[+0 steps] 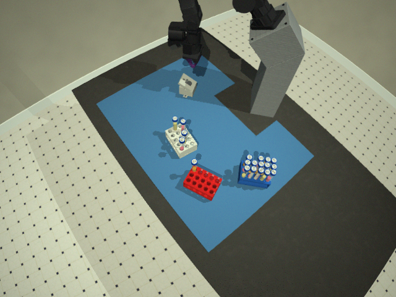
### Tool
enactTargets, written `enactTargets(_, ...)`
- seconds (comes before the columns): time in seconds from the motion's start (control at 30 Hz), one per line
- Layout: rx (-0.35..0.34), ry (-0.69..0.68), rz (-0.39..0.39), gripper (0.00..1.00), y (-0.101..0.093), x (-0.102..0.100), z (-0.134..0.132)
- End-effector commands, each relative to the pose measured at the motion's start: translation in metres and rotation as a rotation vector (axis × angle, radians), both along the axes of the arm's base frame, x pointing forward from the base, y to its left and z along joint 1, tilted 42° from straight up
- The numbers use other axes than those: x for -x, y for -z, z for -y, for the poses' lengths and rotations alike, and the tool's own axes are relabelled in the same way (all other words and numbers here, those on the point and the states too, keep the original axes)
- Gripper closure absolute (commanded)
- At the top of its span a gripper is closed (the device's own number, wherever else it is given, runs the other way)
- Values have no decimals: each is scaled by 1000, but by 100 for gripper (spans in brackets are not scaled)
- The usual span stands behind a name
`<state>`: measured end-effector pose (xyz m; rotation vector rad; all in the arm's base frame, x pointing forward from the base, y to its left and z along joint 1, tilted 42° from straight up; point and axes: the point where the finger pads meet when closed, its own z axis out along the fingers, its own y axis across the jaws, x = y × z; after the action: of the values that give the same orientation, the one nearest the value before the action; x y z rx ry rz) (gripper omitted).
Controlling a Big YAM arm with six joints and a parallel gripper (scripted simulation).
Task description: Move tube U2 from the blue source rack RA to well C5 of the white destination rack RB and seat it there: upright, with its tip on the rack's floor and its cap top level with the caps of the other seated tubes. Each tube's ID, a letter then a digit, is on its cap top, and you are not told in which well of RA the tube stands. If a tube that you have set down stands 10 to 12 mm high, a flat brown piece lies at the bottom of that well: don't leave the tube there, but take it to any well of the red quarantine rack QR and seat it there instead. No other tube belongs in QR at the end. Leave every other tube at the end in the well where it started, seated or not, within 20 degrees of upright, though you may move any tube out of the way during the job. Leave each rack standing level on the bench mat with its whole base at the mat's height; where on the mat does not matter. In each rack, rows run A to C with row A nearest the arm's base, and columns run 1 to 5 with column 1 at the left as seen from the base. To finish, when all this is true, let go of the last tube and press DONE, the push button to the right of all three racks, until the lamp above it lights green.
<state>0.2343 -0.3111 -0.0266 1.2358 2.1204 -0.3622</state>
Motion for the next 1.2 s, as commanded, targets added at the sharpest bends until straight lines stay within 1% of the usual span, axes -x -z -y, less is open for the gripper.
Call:
enactTargets(0.0, 40, 0, 23, 100, -16, -4, 11)
enactTargets(0.13, 29, 0, 15, 100, -15, -3, 10)
enactTargets(0.17, 16, 0, 6, 100, -9, -1, 7)
enactTargets(0.2, 15, 0, 4, 100, -8, -1, 6)
enactTargets(0.47, 29, 0, 15, 100, -16, -5, 12)
enactTargets(0.57, 29, 0, 15, 100, -16, -5, 12)
enactTargets(0.6, 18, 0, 7, 100, -6, -5, 12)
enactTargets(1.07, 23, 0, 10, 100, 16, -19, 32)
enactTargets(1.17, 25, 0, 12, 100, 16, -20, 33)
